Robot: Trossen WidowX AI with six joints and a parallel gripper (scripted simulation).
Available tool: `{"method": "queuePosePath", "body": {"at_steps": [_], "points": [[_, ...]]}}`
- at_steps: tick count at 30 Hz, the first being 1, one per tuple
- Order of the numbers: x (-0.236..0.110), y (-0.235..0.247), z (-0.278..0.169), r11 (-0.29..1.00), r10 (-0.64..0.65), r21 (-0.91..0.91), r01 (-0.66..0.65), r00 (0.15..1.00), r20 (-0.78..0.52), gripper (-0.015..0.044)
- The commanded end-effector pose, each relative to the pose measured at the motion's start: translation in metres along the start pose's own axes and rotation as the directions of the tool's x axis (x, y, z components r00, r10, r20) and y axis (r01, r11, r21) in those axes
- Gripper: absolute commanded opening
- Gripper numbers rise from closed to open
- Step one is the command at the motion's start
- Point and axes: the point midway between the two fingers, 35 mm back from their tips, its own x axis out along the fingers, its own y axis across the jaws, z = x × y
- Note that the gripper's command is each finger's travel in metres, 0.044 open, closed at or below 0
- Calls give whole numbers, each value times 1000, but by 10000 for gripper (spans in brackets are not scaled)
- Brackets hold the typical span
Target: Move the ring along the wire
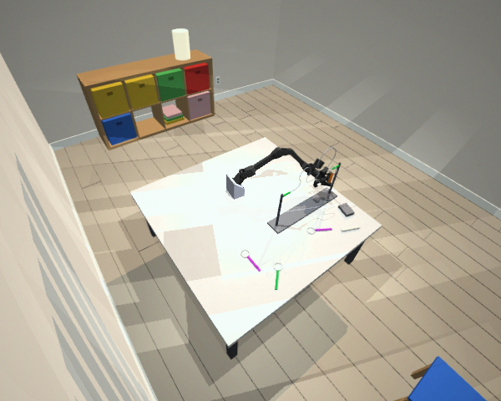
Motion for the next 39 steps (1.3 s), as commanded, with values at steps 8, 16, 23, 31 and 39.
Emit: {"method": "queuePosePath", "body": {"at_steps": [8,16,23,31,39], "points": [[0,-1,14,1000,8,5,-8,1000,-1,-150],[0,-1,14,1000,8,5,-8,1000,-1,-150],[0,-1,14,1000,8,5,-8,1000,-1,-150],[0,-3,14,1000,8,5,-8,1000,-1,-150],[-6,-9,14,1000,9,4,-8,999,-51,-150]]}}
